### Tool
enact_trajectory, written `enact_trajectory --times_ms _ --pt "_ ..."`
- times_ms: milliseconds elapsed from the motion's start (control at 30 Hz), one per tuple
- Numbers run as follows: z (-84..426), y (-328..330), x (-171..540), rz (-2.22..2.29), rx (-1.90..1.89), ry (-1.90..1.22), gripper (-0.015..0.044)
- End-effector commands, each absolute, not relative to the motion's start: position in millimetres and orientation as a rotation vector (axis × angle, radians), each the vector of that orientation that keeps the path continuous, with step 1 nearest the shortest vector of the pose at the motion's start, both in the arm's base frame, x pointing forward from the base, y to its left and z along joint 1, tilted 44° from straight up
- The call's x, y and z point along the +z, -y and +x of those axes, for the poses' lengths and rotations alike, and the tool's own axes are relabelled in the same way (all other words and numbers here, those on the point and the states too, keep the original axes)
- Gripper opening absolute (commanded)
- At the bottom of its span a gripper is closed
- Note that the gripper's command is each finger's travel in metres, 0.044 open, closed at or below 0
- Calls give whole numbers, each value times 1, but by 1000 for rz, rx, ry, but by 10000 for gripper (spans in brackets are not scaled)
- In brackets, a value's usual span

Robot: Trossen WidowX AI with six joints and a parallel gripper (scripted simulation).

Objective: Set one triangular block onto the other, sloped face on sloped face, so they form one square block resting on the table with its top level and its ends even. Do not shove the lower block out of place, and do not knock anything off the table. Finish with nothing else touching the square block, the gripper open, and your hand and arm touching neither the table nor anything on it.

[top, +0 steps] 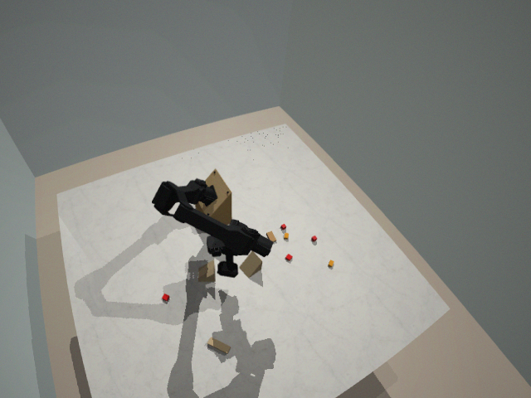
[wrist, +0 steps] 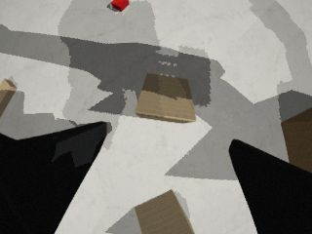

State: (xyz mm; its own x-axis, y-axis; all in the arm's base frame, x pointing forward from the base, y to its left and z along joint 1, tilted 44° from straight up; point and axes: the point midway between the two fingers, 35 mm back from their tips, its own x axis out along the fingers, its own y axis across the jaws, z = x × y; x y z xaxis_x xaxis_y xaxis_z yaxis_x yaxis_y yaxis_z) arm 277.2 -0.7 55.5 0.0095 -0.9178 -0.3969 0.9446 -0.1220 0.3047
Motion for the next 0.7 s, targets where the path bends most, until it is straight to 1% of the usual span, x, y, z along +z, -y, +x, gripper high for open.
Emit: enact_trajectory --times_ms 0,667 --pt "280 3 54 587 -1583 -51 440" --pt "284 31 39 597 -1579 -65 440"
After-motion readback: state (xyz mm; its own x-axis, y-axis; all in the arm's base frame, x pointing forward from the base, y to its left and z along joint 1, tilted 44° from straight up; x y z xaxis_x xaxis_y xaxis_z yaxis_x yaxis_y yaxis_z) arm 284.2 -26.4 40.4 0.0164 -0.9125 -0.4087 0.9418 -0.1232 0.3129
